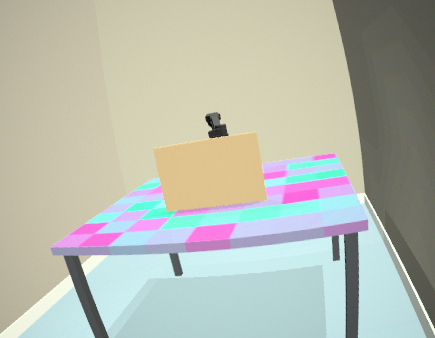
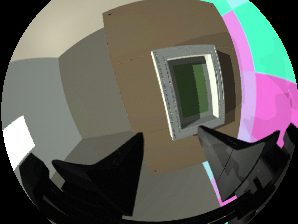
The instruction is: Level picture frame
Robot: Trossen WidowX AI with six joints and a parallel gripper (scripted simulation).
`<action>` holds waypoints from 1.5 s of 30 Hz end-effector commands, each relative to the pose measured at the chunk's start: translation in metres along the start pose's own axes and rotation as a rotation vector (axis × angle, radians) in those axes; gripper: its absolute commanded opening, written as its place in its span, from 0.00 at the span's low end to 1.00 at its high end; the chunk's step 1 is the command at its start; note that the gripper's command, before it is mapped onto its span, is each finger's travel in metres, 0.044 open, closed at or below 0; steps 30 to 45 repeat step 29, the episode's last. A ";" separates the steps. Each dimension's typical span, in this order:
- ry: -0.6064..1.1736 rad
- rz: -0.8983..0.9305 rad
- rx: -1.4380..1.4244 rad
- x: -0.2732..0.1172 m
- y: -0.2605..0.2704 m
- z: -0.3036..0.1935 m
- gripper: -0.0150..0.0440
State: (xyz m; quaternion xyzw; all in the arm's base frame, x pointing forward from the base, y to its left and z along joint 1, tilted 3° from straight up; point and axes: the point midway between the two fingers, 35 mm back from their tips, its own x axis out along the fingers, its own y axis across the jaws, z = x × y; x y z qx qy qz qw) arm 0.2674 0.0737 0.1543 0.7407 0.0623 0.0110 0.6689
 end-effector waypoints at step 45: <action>-0.049 0.017 0.049 -0.081 0.023 0.011 0.69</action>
